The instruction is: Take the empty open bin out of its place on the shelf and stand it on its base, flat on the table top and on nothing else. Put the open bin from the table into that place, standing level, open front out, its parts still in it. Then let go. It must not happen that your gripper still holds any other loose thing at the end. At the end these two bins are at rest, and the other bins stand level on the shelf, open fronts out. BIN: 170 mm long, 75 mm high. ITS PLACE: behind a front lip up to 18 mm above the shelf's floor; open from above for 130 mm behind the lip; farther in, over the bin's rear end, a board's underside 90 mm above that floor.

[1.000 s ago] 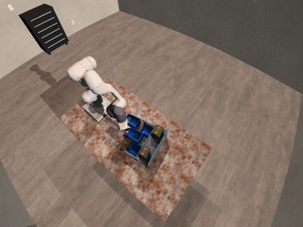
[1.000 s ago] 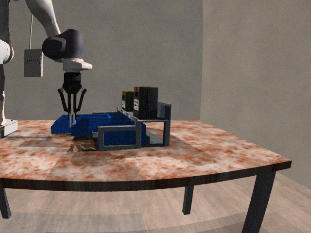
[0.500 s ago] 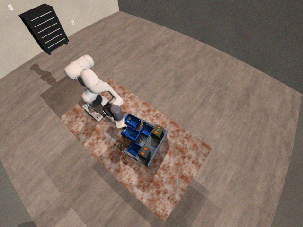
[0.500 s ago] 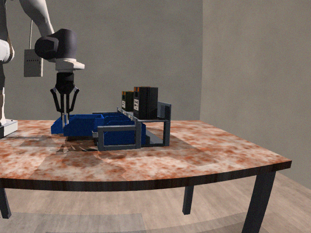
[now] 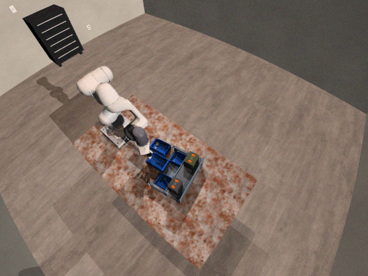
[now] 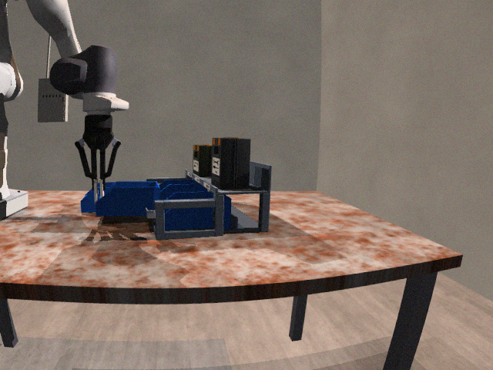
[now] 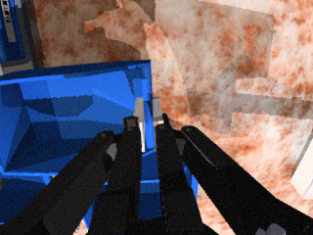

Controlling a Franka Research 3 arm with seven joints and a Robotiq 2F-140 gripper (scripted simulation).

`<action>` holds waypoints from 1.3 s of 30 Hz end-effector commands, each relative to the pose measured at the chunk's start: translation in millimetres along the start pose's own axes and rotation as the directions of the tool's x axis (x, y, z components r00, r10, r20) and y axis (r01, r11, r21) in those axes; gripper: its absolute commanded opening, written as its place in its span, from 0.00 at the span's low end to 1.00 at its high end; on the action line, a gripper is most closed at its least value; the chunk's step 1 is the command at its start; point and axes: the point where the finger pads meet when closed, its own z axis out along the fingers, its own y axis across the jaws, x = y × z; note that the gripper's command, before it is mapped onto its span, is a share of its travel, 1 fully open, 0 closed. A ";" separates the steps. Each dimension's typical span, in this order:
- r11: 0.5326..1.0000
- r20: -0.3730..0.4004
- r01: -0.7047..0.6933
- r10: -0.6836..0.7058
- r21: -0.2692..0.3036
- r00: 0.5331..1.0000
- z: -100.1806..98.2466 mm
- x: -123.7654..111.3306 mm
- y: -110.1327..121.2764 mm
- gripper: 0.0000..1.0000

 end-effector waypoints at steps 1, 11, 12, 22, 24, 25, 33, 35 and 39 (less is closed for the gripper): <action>1.000 -0.003 0.000 0.000 0.005 1.000 -0.8 0.4 -0.7 0.00; 1.000 -0.003 0.000 0.000 0.005 1.000 -0.8 0.4 -0.1 0.00; 1.000 -0.003 0.000 0.000 0.005 1.000 -0.8 0.4 -0.1 0.00; 1.000 -0.003 0.000 0.000 0.005 1.000 -0.8 0.4 0.0 0.00; 1.000 -0.003 0.000 0.000 0.005 1.000 -0.8 0.4 0.4 0.00; 1.000 -0.003 0.000 0.000 0.005 1.000 -0.8 0.4 0.7 0.00; 1.000 -0.003 0.000 0.000 0.005 1.000 -0.8 0.4 7.3 0.00; 1.000 -0.003 0.000 0.000 0.005 1.000 -0.8 0.4 7.3 0.00; 1.000 -0.003 0.000 0.000 0.005 1.000 -0.7 0.4 12.9 0.00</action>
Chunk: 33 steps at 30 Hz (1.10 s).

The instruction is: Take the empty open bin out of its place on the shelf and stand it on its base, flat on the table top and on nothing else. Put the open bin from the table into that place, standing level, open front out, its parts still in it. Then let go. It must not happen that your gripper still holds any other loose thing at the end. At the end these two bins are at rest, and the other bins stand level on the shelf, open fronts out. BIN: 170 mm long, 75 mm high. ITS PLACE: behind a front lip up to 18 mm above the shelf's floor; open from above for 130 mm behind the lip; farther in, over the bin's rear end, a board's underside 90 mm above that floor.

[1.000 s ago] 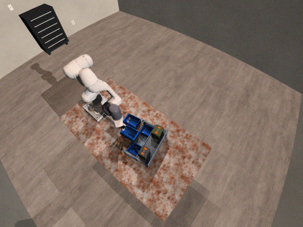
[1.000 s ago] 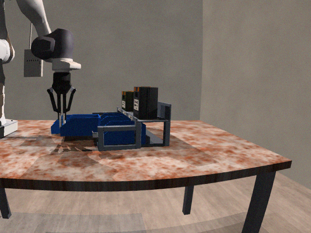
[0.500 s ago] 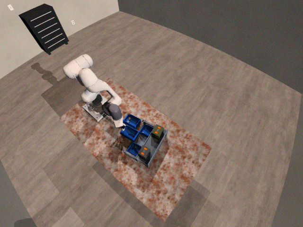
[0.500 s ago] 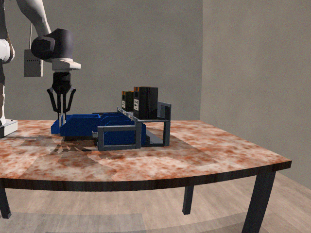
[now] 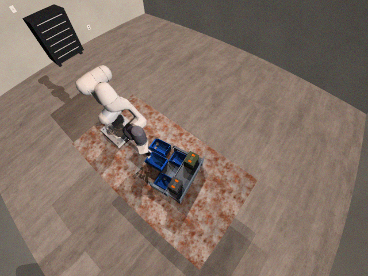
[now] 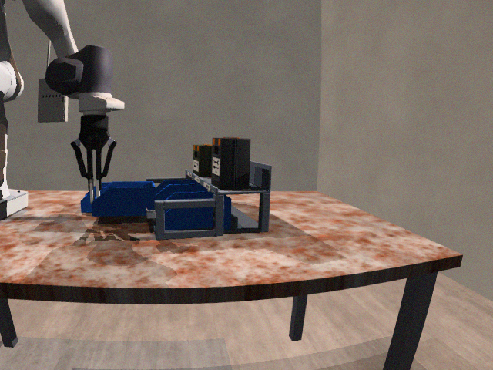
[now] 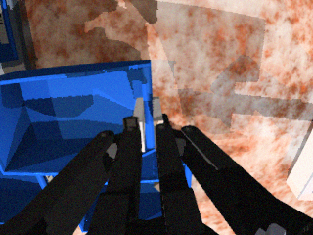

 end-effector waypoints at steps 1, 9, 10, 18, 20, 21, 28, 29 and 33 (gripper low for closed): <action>1.000 -0.003 0.002 -0.002 0.005 1.000 -0.7 0.4 3.2 0.00; 1.000 -0.003 0.002 -0.002 0.005 1.000 -0.6 0.4 14.9 0.00; 1.000 -0.003 0.002 -0.002 0.005 1.000 -0.6 0.4 16.1 0.00; 1.000 -0.003 0.002 -0.002 0.005 1.000 -0.6 0.4 21.1 0.00; 1.000 -0.003 0.002 -0.002 0.005 1.000 -0.6 0.4 21.9 0.00; 1.000 -0.003 0.002 -0.002 0.005 1.000 -0.6 0.4 22.1 0.00; 1.000 -0.003 0.002 -0.002 0.005 1.000 -0.6 0.4 22.4 0.00; 1.000 -0.003 0.002 -0.002 0.005 1.000 -0.6 0.4 22.4 0.00; 1.000 -0.003 0.002 -0.002 0.005 1.000 -0.6 0.4 22.4 0.00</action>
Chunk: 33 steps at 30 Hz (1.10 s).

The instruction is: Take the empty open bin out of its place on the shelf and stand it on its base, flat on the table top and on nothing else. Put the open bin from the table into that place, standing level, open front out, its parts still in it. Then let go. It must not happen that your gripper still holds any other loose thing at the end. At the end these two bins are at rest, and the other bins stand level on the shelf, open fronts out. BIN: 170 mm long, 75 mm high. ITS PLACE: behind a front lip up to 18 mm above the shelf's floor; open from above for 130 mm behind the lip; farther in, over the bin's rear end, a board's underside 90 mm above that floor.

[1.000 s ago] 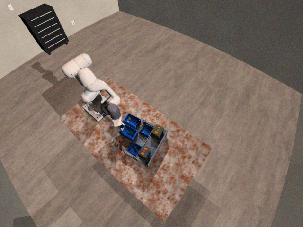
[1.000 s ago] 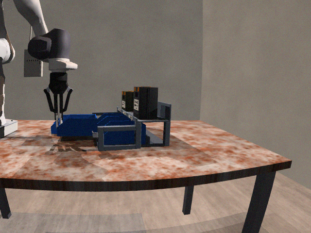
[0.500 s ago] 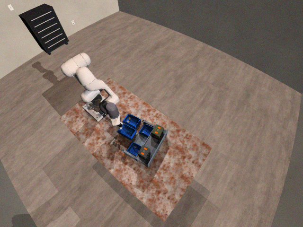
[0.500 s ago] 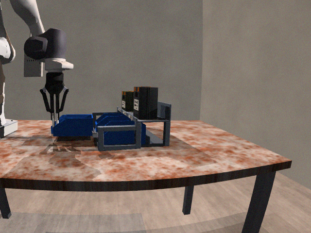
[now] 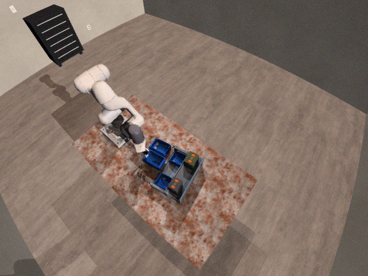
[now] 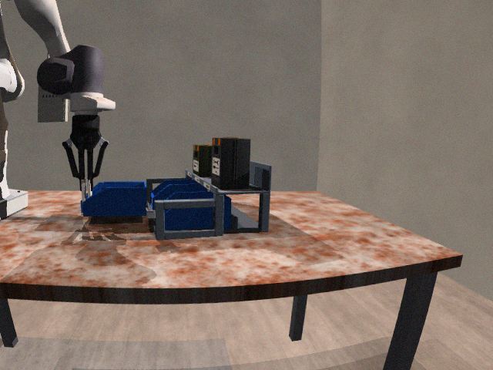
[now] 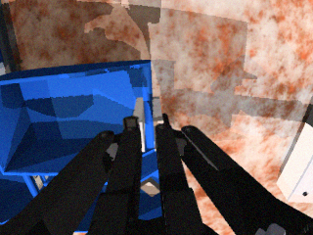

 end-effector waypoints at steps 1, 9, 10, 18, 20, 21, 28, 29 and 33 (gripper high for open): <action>1.000 -0.003 0.004 -0.004 0.004 1.000 -0.6 0.4 -0.9 0.00; 1.000 -0.003 0.004 -0.004 0.004 1.000 0.5 0.4 -0.9 0.00; 1.000 -0.003 0.004 -0.004 0.004 1.000 1.0 0.4 -0.9 0.00; 1.000 -0.003 0.004 -0.004 0.004 1.000 6.5 0.4 -0.9 0.00; 1.000 -0.003 0.004 -0.004 0.004 1.000 8.9 0.4 -1.0 0.00; 1.000 -0.003 0.004 -0.004 0.004 1.000 10.2 0.4 -1.0 0.00; 1.000 -0.003 0.004 -0.004 0.004 1.000 17.8 0.4 -1.0 0.00; 1.000 -0.003 0.004 -0.004 0.004 1.000 18.5 0.4 -1.0 0.00; 1.000 -0.003 0.004 -0.004 0.004 1.000 19.6 0.4 -1.0 0.00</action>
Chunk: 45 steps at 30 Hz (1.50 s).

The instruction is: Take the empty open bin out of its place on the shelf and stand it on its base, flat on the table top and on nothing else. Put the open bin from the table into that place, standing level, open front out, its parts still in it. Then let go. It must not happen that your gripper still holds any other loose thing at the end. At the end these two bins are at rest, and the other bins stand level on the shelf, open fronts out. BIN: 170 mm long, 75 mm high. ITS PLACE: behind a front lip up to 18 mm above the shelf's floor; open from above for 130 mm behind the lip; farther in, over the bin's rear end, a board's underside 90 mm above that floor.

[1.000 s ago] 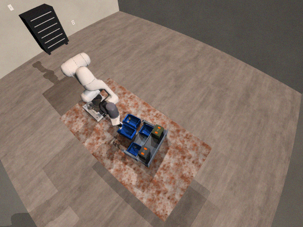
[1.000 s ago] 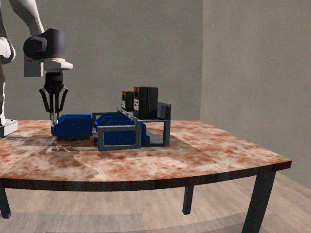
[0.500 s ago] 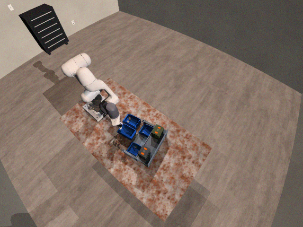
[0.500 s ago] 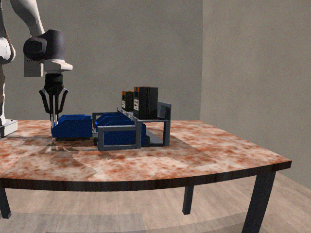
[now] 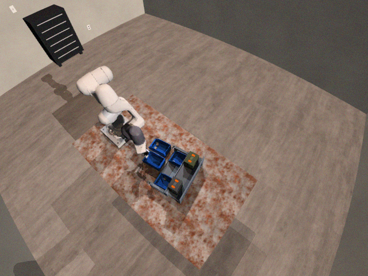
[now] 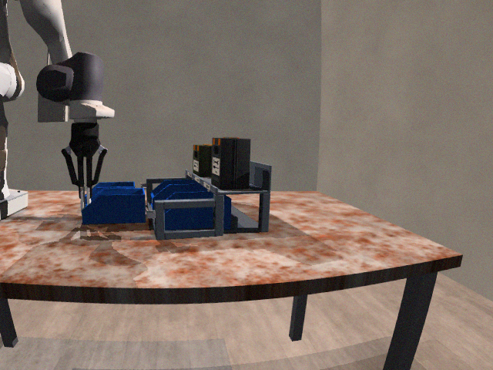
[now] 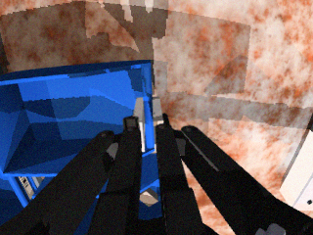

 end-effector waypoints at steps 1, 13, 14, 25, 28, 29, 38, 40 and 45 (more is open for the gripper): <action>1.000 0.000 0.001 -0.001 0.014 1.000 0.3 0.6 -4.7 0.00; 1.000 0.000 0.001 -0.001 0.014 1.000 1.0 0.6 -4.7 0.00; 1.000 0.000 0.001 -0.001 0.014 1.000 1.0 0.6 -4.7 0.00; 1.000 0.000 0.001 -0.001 0.014 1.000 1.0 0.6 -4.7 0.57; 1.000 0.000 0.001 -0.001 0.014 1.000 1.0 0.6 -4.7 0.57; 1.000 0.000 0.001 -0.001 0.014 1.000 1.0 0.6 -4.7 0.57; 1.000 0.000 0.001 -0.001 0.014 1.000 1.0 0.6 -4.7 0.57; 1.000 0.000 0.001 -0.001 0.014 1.000 1.0 0.6 -4.7 0.57; 1.000 0.000 0.001 -0.001 0.014 1.000 1.0 0.6 -4.7 0.57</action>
